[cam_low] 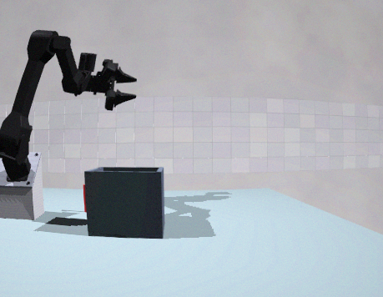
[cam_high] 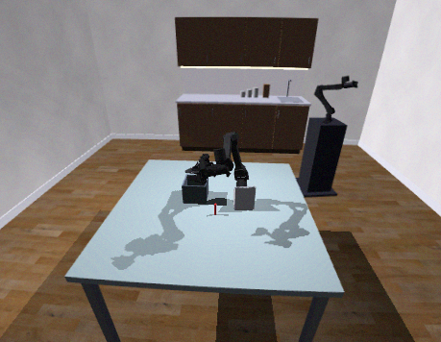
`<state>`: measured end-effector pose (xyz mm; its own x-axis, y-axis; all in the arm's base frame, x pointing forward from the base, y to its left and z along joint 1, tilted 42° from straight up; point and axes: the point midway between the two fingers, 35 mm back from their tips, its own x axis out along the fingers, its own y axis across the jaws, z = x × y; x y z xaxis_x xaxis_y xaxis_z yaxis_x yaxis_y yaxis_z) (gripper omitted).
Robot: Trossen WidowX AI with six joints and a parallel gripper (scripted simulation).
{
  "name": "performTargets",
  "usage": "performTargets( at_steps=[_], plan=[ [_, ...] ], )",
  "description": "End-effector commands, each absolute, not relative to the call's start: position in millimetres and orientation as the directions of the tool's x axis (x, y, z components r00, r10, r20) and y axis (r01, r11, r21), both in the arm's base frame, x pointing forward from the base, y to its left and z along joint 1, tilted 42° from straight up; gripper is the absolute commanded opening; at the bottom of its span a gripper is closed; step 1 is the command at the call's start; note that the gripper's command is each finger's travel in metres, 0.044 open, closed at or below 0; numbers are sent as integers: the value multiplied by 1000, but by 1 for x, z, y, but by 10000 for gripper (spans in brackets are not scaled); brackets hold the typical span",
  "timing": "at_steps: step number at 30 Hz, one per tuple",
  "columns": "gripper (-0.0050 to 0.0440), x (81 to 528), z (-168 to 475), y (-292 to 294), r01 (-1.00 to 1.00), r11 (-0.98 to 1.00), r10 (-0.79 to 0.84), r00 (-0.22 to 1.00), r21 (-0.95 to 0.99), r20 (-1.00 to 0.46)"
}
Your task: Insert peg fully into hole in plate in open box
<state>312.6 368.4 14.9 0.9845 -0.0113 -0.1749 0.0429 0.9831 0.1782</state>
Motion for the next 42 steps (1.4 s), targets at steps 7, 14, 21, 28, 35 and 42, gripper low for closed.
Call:
performTargets(
  at_steps=[7, 14, 21, 28, 35, 42],
  plan=[
    [400, 313, 15, 368, 43, 983, -11, 985, 178, -175],
    [400, 313, 15, 368, 43, 983, -11, 985, 178, -175],
    [440, 319, -3, 355, 70, 978, -11, 959, 199, -283],
    [440, 319, -32, 323, 173, 963, -59, 881, 204, -469],
    [440, 307, -54, 286, 288, 950, -158, 777, 122, -610],
    [440, 284, -67, 235, 510, 857, -289, 590, 71, -754]
  ],
)
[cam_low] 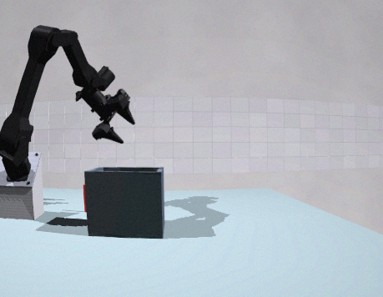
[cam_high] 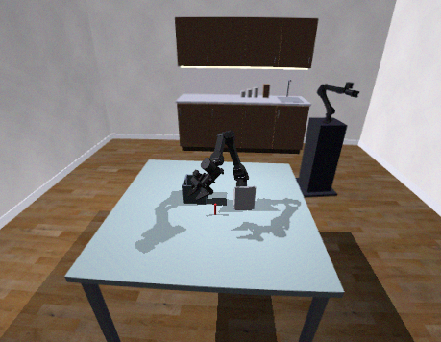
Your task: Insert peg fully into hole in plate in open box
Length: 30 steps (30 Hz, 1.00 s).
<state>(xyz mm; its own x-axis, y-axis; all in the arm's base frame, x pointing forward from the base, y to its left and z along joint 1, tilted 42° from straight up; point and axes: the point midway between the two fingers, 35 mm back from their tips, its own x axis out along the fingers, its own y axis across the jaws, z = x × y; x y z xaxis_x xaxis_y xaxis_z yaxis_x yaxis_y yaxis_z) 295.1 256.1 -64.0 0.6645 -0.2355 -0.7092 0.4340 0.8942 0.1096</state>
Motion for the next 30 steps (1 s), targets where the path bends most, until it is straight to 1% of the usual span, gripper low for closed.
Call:
performTargets(
  at_steps=[1, 7, 9, 10, 11, 18, 20, 26, 30],
  plan=[
    [440, 279, -68, 228, 539, 841, -311, 559, 52, -768],
    [440, 249, -66, 183, 704, 706, -445, 361, -74, -820],
    [440, 249, -66, 183, 704, 706, -445, 361, -74, -820],
    [440, 237, -62, 168, 724, 674, -499, 300, -146, -813],
    [440, 231, -60, 161, 776, 614, -510, 251, -144, -823],
    [440, 188, -32, 113, 872, 366, -652, -9, -325, -758],
    [440, 184, -28, 109, 875, 341, -665, -33, -343, -746],
    [440, 184, -28, 109, 875, 341, -665, -33, -343, -746],
    [440, 183, -52, 88, 875, 341, -665, -33, -343, -746]
  ],
)
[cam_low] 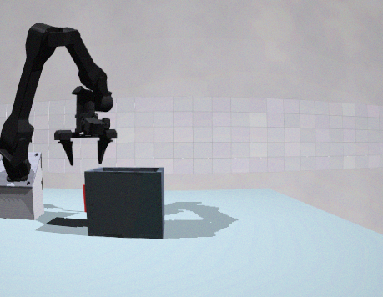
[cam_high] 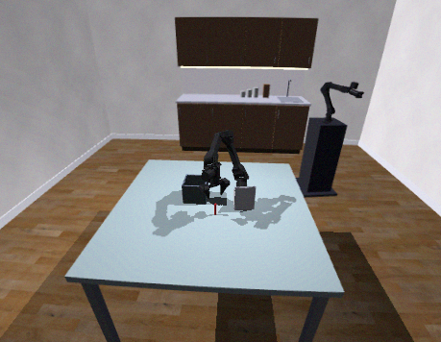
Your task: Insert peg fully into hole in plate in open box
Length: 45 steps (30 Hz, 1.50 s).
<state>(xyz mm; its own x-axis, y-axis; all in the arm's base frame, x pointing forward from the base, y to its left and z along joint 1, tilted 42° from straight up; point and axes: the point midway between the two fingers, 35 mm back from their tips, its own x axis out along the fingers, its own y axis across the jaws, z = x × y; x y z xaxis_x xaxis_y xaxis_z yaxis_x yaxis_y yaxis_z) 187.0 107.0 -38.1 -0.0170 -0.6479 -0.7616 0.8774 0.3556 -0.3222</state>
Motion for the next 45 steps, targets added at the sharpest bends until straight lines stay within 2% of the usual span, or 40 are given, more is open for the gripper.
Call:
performTargets(
  at_steps=[1, 45],
  plan=[
    [440, 183, -54, 86, 875, 341, -665, -33, -343, -746],
    [440, 181, -101, 44, 875, 341, -665, -34, -344, -746]
  ],
)
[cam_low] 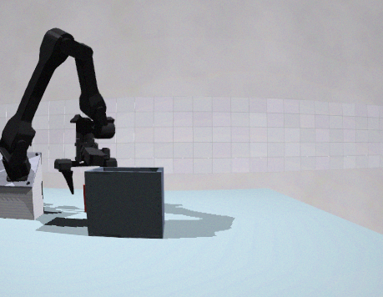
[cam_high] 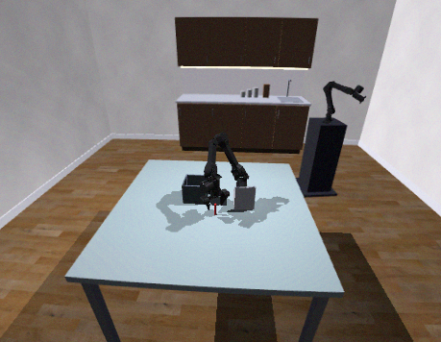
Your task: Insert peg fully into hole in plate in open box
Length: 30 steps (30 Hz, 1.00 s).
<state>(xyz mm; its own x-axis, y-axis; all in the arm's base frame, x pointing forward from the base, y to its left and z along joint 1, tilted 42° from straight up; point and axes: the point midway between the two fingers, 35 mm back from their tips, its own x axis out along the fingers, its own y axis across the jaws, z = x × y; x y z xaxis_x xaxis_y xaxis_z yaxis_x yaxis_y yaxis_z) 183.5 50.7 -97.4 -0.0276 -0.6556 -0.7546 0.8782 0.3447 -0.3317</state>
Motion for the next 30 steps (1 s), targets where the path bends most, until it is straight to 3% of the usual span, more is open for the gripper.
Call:
performTargets(
  at_steps=[1, 8, 17, 19, 23, 30],
  plan=[
    [440, 181, -101, 44, 875, 341, -665, -34, -344, -746],
    [440, 180, -106, 39, 875, 341, -665, -33, -343, -746],
    [224, 180, -106, 39, 875, 341, -665, -33, -343, -746],
    [224, 180, -106, 39, 875, 341, -665, -33, -343, -746],
    [128, 180, -106, 39, 875, 341, -665, -33, -343, -746],
    [88, 180, -106, 39, 875, 341, -665, -33, -343, -746]
  ],
)
